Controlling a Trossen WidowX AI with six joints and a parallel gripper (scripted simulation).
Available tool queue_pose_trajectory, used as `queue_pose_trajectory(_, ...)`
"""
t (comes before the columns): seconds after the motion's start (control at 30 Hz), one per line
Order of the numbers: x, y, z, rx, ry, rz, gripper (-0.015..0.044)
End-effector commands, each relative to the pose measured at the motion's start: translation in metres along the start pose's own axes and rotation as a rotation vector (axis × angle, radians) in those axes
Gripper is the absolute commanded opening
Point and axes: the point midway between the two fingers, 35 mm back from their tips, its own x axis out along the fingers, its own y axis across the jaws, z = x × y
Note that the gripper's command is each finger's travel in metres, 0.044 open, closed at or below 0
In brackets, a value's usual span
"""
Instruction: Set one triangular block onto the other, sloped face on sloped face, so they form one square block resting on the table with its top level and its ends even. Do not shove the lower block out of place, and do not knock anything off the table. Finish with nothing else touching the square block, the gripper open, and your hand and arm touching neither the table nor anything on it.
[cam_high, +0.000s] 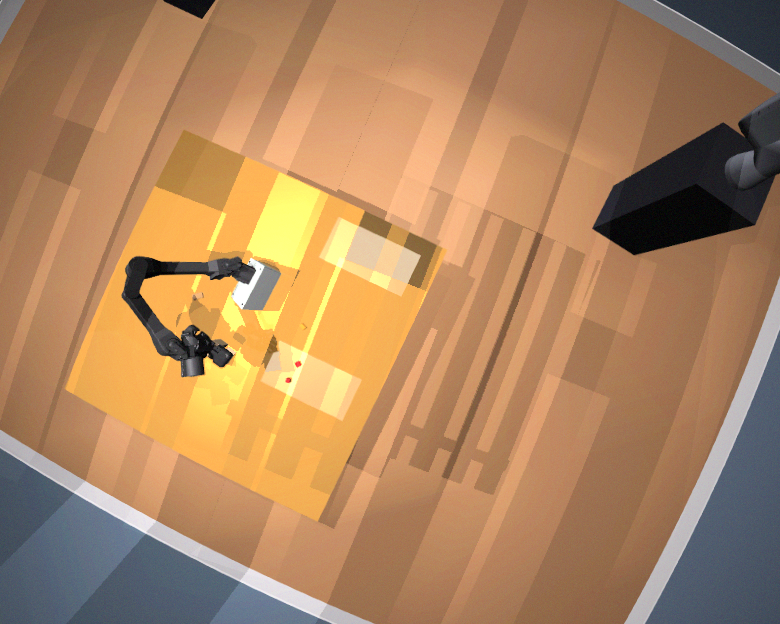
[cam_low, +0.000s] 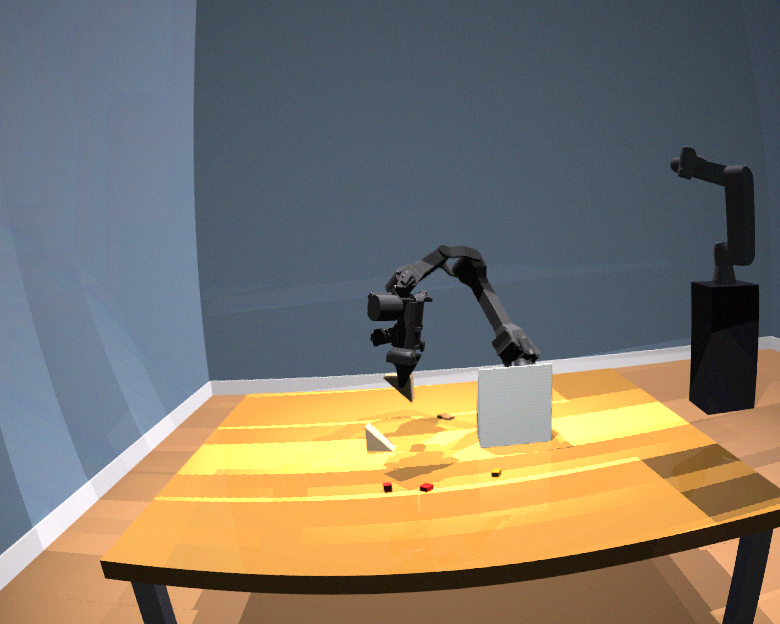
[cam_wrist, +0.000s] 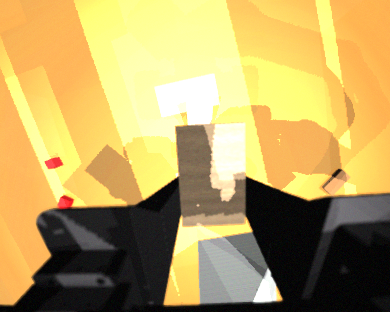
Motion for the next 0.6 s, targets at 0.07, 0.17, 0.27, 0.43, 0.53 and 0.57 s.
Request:
queue_pose_trajectory(0.07,0.010,0.005,0.003,0.010,-0.002,-0.001,0.0000)
queue_pose_trajectory(0.17,0.024,0.005,0.008,0.010,-0.002,0.001,0.0000)
queue_pose_trajectory(0.27,0.038,0.004,0.012,0.010,-0.003,0.001,0.0000)
queue_pose_trajectory(0.43,0.061,0.002,0.018,0.011,-0.004,-0.002,0.0000)
queue_pose_trajectory(0.53,0.074,0.000,0.021,0.012,-0.005,-0.007,0.0000)
queue_pose_trajectory(0.57,0.076,-0.001,0.021,0.012,-0.005,-0.007,0.0000)
